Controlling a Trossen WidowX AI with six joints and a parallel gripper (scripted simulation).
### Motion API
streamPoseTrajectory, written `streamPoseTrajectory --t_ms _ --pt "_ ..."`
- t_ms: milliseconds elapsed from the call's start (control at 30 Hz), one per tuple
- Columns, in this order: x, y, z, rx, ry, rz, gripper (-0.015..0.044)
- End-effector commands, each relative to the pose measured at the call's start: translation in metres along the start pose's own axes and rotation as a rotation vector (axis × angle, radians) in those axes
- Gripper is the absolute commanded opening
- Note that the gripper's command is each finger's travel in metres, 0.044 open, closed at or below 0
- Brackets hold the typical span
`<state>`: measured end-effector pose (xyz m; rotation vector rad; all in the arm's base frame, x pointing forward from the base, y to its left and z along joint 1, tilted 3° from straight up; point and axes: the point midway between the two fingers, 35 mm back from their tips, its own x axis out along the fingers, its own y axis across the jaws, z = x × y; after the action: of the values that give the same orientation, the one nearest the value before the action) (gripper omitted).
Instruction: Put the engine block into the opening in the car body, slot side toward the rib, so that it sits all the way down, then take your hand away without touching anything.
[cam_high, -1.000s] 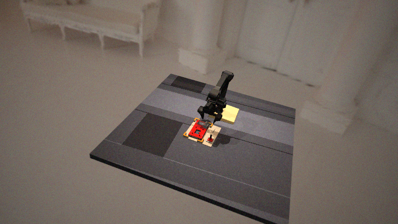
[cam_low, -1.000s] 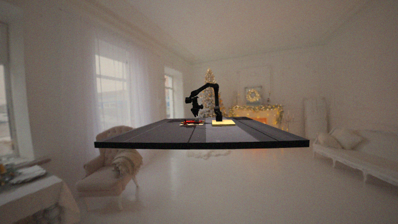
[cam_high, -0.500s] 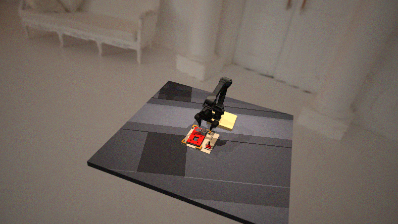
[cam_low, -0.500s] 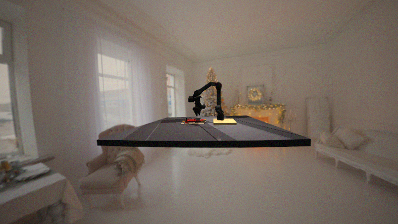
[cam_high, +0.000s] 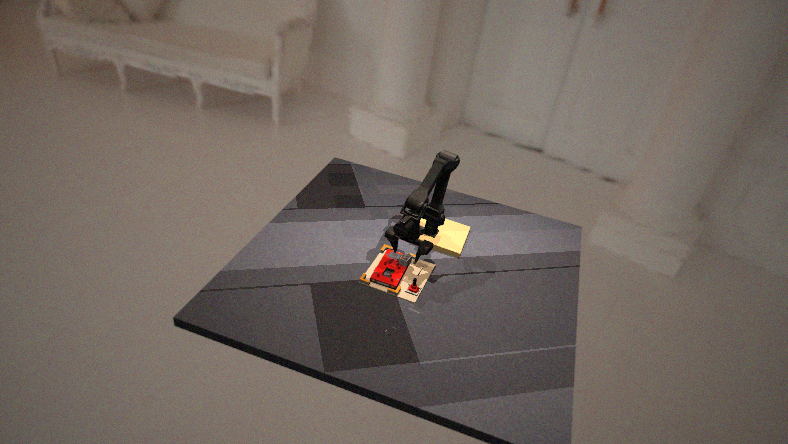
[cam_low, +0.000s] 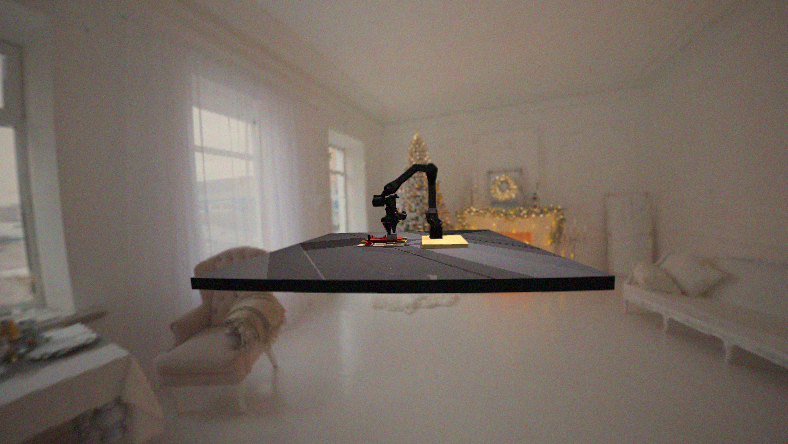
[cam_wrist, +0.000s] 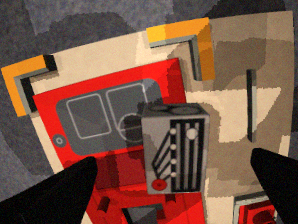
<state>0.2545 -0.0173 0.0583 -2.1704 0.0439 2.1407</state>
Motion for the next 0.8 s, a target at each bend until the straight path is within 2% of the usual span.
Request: streamPoseTrajectory --t_ms 0,67,433,700,767 --pt "0.0093 -0.0008 0.0011 0.004 -0.008 -0.006 0.0440" --pt "0.0103 -0.0008 0.0012 0.004 -0.008 -0.006 0.0440" --pt "0.0103 -0.0008 0.0012 0.004 -0.008 -0.006 0.0151" --pt "0.0103 -0.0008 0.0012 0.004 -0.008 -0.006 0.0098" --pt "0.0098 -0.0008 0.0010 0.004 -0.008 -0.006 0.0045"
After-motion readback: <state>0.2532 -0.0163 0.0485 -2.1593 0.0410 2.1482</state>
